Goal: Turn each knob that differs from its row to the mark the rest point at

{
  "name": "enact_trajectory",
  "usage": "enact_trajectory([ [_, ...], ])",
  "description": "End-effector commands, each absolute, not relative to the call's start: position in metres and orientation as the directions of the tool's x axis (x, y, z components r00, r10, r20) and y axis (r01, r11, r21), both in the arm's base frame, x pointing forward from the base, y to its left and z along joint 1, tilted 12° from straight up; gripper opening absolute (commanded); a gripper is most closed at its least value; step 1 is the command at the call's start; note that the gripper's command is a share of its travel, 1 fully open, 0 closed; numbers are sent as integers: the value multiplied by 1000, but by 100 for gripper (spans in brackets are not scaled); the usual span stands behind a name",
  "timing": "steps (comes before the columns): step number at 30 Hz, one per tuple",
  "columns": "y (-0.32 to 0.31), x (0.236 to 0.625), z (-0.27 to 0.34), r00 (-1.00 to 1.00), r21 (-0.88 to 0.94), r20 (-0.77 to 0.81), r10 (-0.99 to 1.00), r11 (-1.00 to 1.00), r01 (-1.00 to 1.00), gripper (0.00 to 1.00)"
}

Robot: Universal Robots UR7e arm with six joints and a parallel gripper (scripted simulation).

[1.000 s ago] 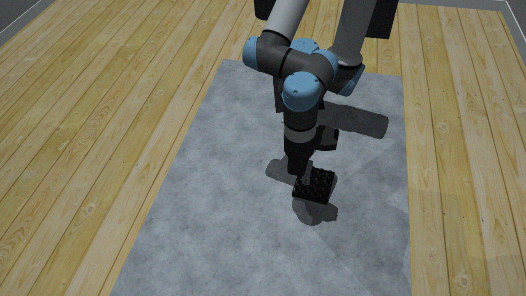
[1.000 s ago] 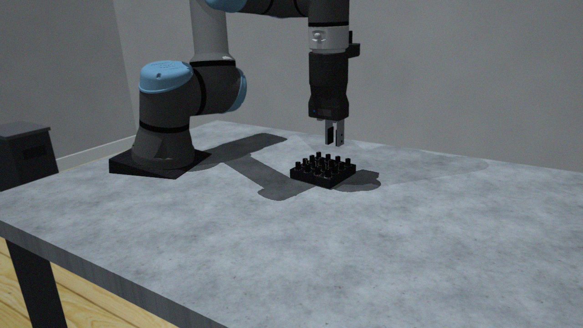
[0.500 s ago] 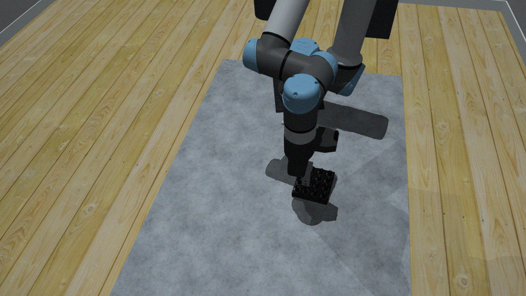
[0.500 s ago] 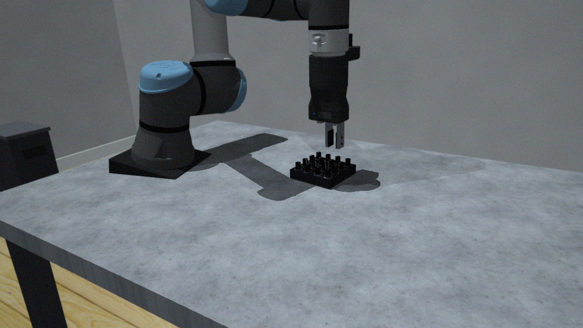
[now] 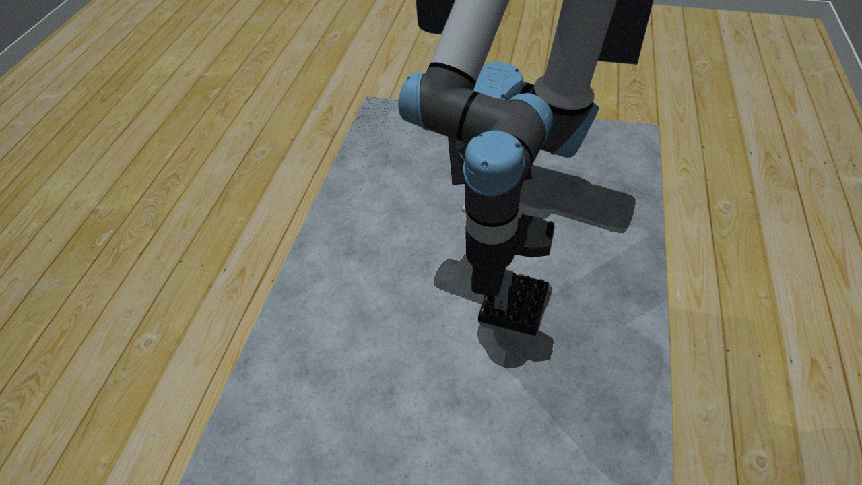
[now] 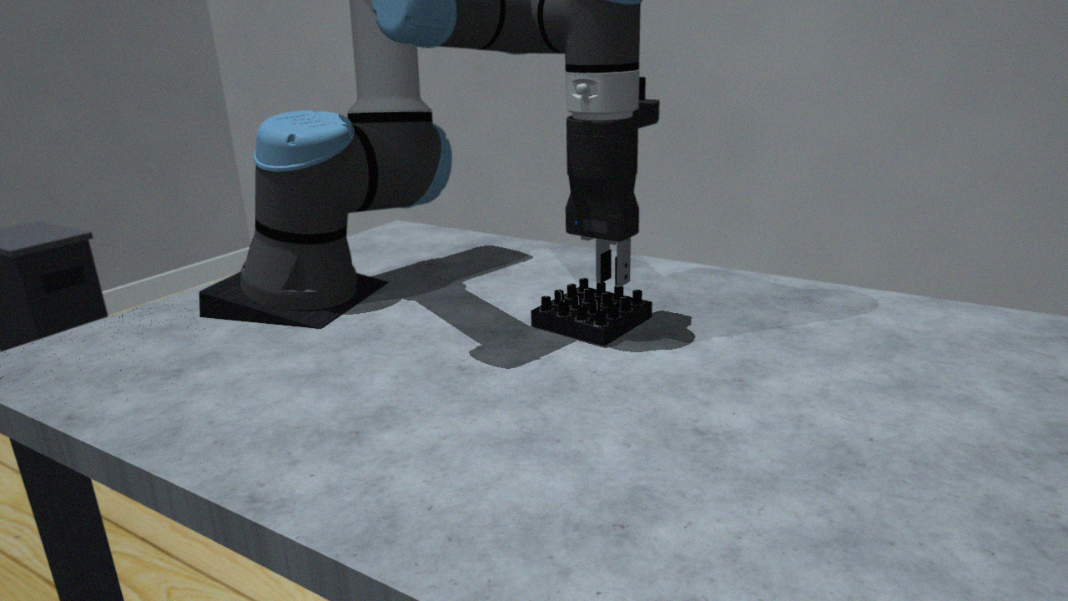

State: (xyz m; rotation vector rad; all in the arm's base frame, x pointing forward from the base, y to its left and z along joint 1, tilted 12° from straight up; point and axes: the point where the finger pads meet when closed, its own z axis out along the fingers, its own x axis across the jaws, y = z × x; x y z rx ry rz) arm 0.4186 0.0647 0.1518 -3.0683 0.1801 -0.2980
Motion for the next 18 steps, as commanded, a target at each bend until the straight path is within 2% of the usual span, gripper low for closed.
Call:
enact_trajectory([
  [1, 65, 420, 148, 974, -64, 191, -121, -992, -111, 46],
  [18, 66, 423, 133, 974, -64, 191, -121, -992, -111, 46],
])
